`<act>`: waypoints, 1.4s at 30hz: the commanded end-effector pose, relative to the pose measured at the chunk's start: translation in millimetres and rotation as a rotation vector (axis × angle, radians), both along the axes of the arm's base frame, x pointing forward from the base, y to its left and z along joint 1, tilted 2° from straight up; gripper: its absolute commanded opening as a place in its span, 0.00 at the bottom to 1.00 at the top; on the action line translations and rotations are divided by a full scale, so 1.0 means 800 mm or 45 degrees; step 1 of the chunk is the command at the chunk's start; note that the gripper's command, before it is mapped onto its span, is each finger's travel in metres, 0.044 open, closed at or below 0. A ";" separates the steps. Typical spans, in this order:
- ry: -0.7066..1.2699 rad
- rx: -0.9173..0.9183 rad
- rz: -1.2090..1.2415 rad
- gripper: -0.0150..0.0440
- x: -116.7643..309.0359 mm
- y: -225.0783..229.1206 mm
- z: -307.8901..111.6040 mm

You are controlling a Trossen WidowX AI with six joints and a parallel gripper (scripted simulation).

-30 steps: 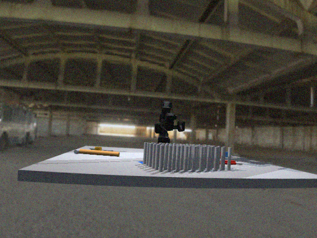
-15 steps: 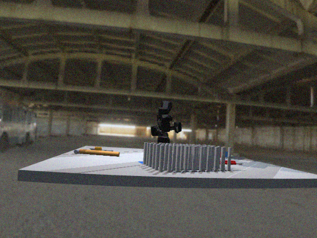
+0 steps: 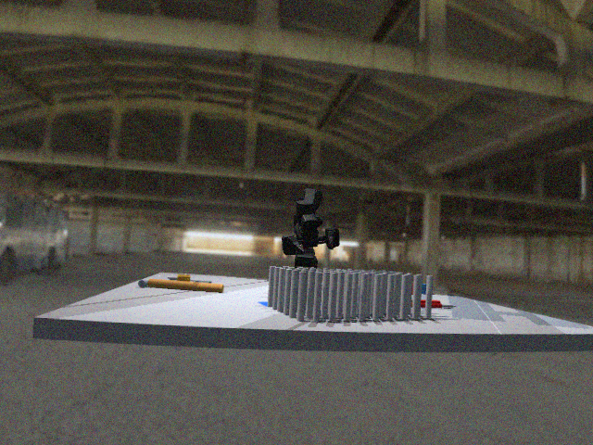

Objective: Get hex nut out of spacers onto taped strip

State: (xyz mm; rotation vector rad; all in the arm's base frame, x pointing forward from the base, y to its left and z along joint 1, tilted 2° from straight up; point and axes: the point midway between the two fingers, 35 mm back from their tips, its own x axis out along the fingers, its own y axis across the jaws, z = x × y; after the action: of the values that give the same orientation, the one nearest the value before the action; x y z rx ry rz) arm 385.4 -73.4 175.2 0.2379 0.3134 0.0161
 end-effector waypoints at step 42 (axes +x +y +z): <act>1.507 0.779 -0.534 1.00 -0.190 0.479 -0.078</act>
State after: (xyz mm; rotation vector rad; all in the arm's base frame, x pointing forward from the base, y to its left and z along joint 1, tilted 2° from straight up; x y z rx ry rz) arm 283.3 279.3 118.6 0.9550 1.3734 -0.2791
